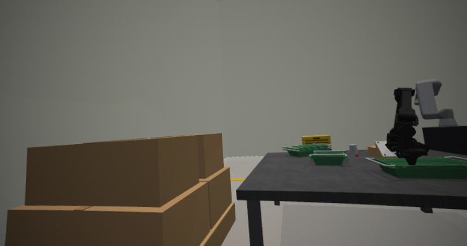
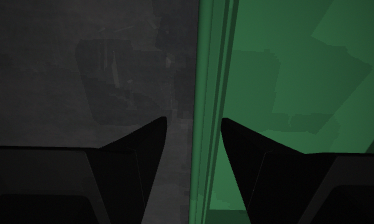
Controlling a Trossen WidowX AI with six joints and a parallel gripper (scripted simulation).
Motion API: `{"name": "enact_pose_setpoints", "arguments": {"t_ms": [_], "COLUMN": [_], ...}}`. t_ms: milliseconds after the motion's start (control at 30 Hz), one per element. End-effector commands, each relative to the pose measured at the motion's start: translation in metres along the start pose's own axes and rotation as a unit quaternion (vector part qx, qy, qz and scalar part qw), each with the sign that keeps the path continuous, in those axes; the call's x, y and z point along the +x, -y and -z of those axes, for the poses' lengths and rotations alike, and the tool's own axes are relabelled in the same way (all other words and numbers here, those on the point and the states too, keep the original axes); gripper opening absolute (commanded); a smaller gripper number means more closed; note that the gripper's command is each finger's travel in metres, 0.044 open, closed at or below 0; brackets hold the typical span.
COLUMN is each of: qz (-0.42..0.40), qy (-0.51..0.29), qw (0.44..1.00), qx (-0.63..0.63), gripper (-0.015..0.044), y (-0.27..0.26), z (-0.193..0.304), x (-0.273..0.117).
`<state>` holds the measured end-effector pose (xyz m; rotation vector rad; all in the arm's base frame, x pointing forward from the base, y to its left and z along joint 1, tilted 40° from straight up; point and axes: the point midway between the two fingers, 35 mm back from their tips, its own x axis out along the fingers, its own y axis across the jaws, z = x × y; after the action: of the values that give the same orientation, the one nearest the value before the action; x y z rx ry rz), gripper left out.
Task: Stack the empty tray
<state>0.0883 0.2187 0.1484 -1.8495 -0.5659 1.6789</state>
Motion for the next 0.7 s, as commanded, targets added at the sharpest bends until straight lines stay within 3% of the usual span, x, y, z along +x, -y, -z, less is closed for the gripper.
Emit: {"name": "enact_pose_setpoints", "arguments": {"t_ms": [0, 667], "qz": [-0.002, -0.002], "qy": [-0.001, -0.001], "qw": [1.0, 1.0], "qx": [0.003, 0.003], "gripper": [0.0181, 0.0048], "y": [-0.001, -0.001], "z": [0.0004, 0.0004], "x": [0.0003, 0.0003]}}
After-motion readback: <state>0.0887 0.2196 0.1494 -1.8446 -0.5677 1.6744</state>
